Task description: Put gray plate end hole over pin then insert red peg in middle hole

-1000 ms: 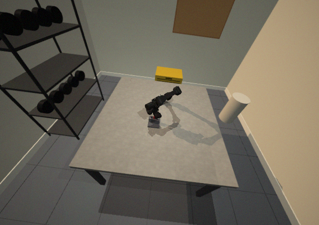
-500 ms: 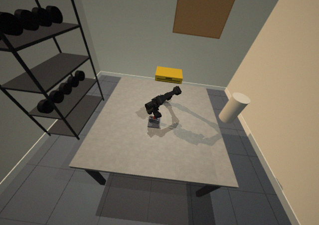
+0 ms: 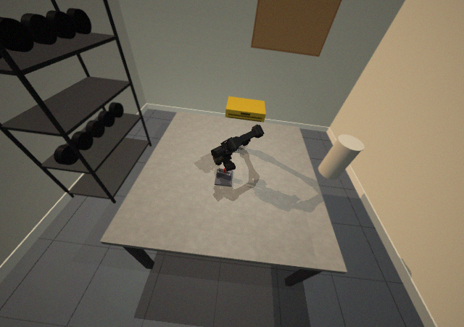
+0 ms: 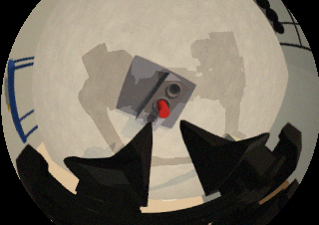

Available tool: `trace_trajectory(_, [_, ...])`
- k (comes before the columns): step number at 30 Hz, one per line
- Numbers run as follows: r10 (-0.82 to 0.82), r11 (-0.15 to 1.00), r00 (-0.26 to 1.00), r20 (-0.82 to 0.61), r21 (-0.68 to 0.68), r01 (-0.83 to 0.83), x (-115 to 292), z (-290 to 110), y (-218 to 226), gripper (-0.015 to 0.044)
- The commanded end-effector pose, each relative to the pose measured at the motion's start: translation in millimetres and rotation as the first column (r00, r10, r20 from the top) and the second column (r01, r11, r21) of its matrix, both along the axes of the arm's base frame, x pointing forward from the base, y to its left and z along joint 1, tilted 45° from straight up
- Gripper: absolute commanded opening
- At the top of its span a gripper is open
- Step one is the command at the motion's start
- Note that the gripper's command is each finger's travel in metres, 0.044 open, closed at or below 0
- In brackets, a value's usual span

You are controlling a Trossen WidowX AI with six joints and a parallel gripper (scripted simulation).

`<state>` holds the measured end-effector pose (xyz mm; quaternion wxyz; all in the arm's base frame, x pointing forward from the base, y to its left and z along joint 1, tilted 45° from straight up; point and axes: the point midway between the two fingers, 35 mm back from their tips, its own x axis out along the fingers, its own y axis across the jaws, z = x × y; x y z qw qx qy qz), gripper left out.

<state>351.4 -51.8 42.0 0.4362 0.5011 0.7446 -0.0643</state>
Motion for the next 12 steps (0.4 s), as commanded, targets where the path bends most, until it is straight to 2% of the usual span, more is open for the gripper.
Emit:
trace_trajectory(1, [0.005,1.000,1.000,0.005,-0.005,-0.005,0.4,2.4,-2.3,0.0150])
trace_trajectory(12, [0.005,1.000,1.000,0.005,-0.005,-0.005,0.7,7.9,-5.0,0.0150])
